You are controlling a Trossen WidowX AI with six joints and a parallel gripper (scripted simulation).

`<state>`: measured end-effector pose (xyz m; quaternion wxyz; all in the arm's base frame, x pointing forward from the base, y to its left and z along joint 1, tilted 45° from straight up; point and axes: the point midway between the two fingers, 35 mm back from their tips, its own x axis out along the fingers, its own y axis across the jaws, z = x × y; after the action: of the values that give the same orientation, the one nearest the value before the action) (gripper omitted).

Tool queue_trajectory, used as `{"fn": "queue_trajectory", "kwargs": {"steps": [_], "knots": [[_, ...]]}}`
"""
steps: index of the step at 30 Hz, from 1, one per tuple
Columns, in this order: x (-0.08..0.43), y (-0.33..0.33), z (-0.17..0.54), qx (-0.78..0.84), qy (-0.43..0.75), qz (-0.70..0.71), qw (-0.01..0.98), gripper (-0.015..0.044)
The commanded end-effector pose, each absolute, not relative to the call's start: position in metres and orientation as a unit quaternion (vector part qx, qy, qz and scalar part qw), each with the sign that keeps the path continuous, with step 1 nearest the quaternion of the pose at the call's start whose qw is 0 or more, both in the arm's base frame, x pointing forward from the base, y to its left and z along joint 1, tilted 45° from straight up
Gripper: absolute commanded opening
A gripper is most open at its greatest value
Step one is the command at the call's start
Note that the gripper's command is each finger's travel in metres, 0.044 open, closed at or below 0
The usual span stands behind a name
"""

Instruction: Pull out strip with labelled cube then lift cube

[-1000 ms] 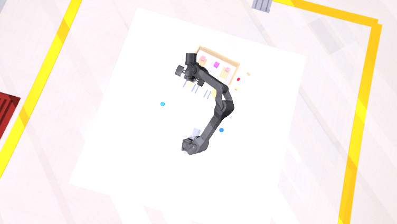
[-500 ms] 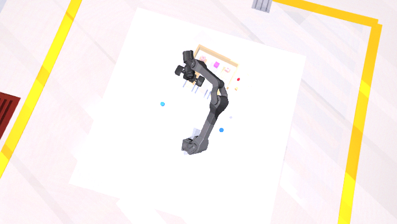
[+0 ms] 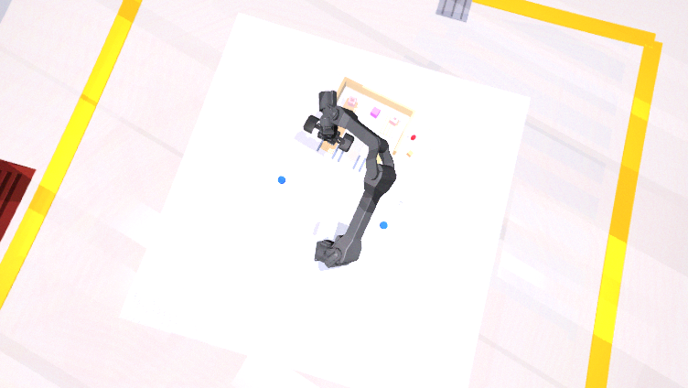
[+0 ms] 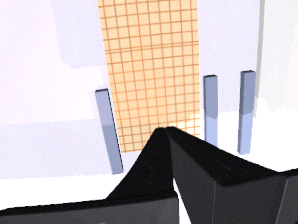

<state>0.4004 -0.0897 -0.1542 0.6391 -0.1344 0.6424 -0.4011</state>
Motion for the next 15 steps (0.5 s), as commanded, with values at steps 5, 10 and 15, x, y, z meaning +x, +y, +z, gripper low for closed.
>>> {"fn": "queue_trajectory", "kwargs": {"steps": [5, 10, 15], "knots": [[0.396, -0.1, -0.164, -0.138, 0.644, -0.401, 0.636, 0.0], [0.394, -0.106, -0.17, -0.138, 0.644, -0.401, 0.636, 0.0], [0.392, -0.111, -0.176, -0.138, 0.644, -0.401, 0.636, 0.0]]}}
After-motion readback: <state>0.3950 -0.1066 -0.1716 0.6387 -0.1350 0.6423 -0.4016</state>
